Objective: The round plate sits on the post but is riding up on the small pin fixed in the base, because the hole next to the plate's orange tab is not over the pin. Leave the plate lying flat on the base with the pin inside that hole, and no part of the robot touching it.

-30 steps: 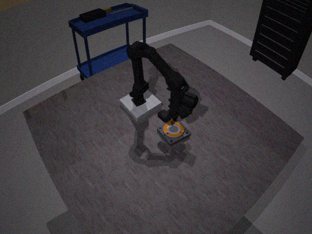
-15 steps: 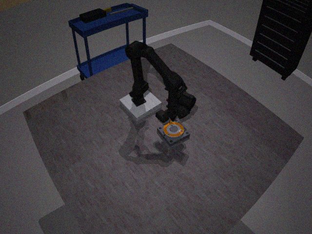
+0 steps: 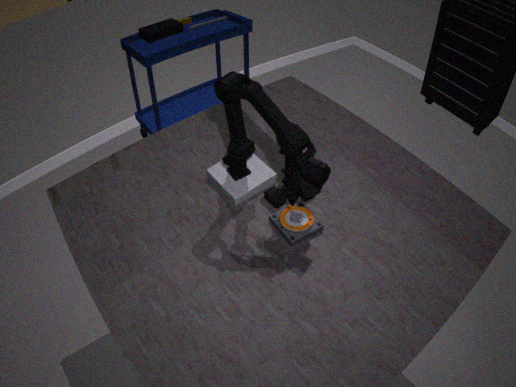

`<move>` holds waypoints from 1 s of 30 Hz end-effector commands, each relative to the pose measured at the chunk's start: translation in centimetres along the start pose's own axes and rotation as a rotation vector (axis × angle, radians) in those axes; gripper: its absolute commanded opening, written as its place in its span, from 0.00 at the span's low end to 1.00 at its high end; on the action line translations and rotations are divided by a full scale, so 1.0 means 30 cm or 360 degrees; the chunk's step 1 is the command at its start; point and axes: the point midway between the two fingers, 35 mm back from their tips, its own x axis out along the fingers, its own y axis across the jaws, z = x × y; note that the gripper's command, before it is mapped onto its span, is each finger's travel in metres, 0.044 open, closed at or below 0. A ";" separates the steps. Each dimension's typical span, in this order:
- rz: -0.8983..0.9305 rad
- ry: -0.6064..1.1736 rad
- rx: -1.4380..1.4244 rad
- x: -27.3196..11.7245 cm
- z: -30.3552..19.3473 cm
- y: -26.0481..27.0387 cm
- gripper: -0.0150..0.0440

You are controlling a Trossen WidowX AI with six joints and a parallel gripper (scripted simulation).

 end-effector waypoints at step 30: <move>-0.0024 0.0011 0.0007 0.003 -0.014 -0.102 0.25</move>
